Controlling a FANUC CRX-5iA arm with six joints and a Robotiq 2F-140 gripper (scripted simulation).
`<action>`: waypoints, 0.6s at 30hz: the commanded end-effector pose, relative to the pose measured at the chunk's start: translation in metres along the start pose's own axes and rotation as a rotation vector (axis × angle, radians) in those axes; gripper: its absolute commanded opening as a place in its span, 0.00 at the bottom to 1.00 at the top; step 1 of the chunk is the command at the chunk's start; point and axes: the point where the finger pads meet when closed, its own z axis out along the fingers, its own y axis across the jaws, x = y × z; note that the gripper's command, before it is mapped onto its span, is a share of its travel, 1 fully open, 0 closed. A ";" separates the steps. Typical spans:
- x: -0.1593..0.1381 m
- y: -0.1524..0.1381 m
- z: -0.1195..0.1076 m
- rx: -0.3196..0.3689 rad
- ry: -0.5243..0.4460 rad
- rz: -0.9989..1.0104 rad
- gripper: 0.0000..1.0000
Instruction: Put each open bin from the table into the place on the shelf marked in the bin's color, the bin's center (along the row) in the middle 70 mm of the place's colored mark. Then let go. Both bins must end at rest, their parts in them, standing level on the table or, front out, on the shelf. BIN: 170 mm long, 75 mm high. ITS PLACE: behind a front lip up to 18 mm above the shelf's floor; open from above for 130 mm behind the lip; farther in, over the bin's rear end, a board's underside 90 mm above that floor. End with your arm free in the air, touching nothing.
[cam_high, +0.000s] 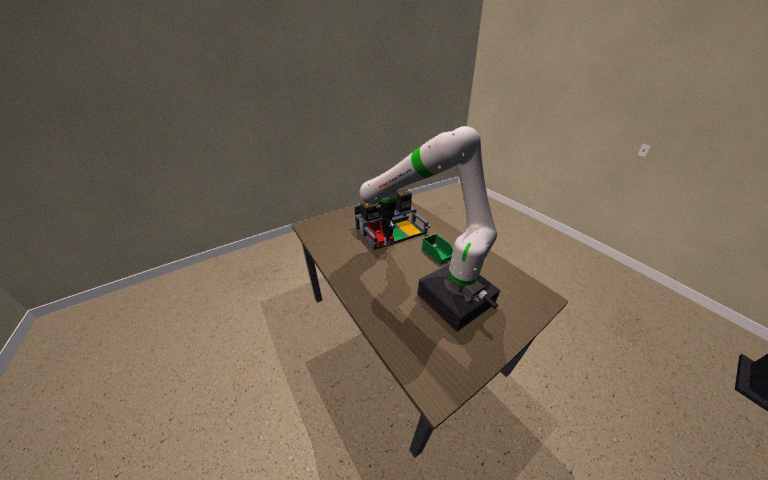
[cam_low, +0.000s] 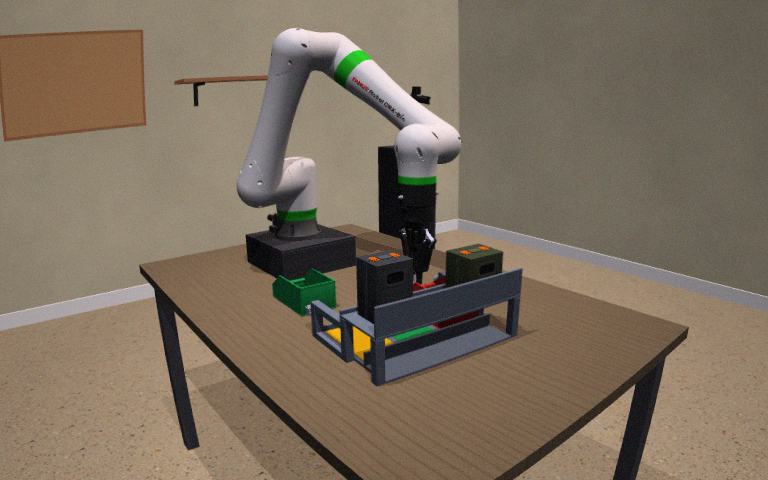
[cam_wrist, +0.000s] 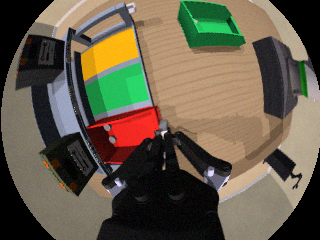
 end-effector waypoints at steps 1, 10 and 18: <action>0.000 -0.003 0.000 0.000 0.000 0.000 0.00; 0.000 -0.007 0.000 0.000 0.000 0.000 0.00; 0.000 -0.012 0.000 0.000 0.000 0.000 0.00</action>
